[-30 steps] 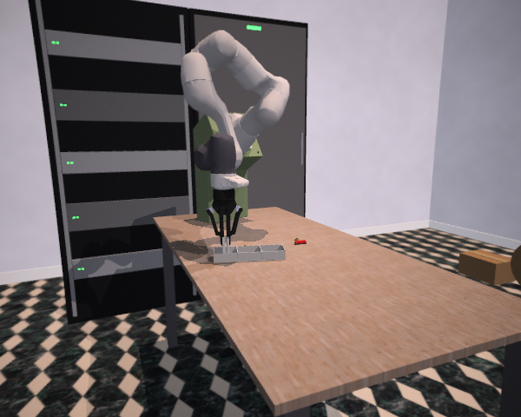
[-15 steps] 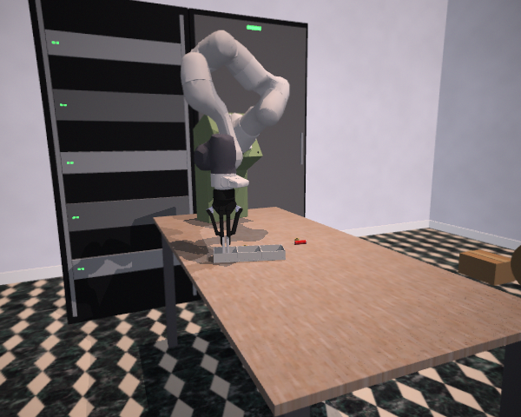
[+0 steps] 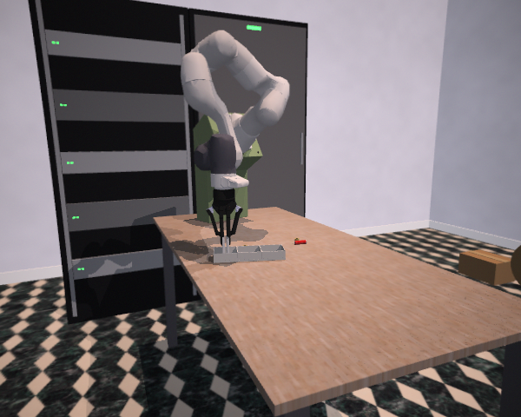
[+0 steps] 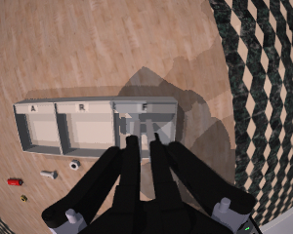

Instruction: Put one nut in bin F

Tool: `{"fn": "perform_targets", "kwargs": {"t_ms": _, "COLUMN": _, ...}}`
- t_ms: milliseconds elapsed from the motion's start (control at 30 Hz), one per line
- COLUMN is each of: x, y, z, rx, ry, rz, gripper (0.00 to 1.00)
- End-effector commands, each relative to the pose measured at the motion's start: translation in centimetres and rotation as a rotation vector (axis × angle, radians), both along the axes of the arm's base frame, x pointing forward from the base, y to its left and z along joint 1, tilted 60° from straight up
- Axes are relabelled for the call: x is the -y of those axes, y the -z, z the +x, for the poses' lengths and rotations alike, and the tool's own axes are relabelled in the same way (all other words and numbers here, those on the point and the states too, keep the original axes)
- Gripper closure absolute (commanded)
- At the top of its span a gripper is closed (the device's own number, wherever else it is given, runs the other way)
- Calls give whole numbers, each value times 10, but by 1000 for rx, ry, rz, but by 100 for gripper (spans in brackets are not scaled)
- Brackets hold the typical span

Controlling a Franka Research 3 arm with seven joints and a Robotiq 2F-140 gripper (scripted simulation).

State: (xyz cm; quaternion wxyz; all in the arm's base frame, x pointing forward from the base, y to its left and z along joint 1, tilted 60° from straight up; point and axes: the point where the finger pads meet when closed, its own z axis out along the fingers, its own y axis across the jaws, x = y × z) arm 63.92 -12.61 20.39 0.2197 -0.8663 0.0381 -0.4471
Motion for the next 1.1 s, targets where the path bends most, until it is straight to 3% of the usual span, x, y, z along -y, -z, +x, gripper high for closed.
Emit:
{"fn": "perform_targets", "kwargs": {"t_ms": 0, "x": 1, "y": -1, "z": 1, "rx": 2, "ry": 3, "rz": 2, "gripper": 95}}
{"fn": "perform_targets", "kwargs": {"t_ms": 633, "x": 6, "y": -8, "z": -11, "rx": 2, "ry": 3, "rz": 2, "gripper": 95}}
{"fn": "perform_targets", "kwargs": {"t_ms": 1067, "x": 15, "y": -21, "z": -31, "rx": 2, "ry": 3, "rz": 2, "gripper": 95}}
